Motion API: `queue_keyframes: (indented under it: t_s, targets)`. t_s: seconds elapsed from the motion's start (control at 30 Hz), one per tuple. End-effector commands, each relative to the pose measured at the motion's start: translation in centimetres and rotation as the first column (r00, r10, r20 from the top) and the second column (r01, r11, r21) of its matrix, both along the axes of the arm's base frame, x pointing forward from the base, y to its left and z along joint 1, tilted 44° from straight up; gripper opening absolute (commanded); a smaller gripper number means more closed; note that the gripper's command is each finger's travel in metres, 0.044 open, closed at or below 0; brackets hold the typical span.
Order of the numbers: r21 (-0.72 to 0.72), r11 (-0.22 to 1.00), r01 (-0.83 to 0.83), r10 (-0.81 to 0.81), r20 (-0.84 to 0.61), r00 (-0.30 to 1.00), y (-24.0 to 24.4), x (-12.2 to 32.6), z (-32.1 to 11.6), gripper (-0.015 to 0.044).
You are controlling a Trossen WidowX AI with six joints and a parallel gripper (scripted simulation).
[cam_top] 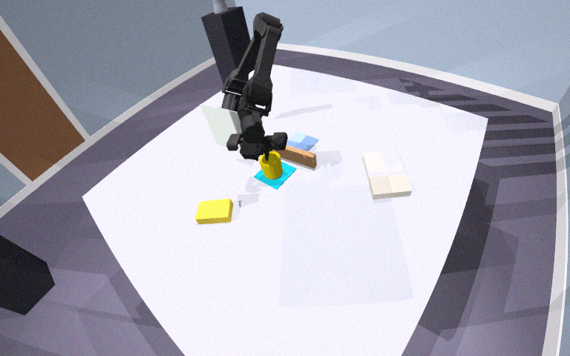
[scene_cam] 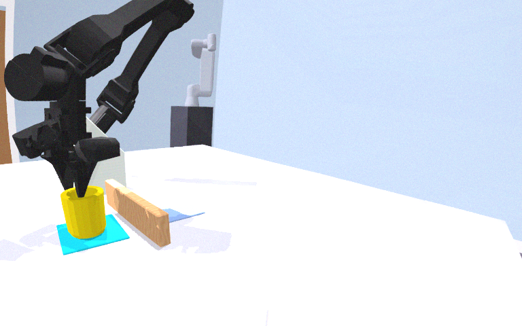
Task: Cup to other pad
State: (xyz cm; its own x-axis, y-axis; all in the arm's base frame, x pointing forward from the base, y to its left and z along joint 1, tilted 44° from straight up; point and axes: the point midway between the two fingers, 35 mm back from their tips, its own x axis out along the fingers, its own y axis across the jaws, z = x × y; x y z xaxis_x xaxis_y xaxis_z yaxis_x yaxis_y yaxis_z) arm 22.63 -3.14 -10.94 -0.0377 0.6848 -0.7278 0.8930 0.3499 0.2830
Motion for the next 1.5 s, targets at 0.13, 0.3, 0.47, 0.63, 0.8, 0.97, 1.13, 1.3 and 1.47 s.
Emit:
queue_keyframes:
  t_s: [0.13,0.3,0.47,0.63,0.8,0.97,1.13,1.3,1.47]
  targets:
    - [-0.009,1.0,-0.001,0.001,0.011,1.0,-1.2,0.3,1.1,0.0147]
    - [-0.008,1.0,0.0,0.0,0.01,1.0,-1.7,0.2,1.7,0.0147]
    - [-0.007,1.0,0.001,-0.001,0.009,1.0,-2.0,-0.1,2.3,0.0147]
    - [0.001,1.0,0.006,-0.006,0.002,1.0,-1.8,-0.3,2.3,0.0173]
    - [0.001,1.0,0.006,-0.006,0.002,1.0,-1.8,-0.3,2.3,0.0304]
    - [0.0,1.0,0.005,-0.005,0.002,1.0,-2.1,-0.2,2.6,0.0435]
    - [-0.005,1.0,0.004,-0.004,0.005,1.0,-3.7,-0.1,4.3,0.044]
    - [-0.008,1.0,0.003,-0.002,0.007,1.0,-5.5,-0.3,6.6,0.044]
    - [-0.009,1.0,0.002,-0.002,0.007,1.0,-5.9,-0.4,7.3,0.044]
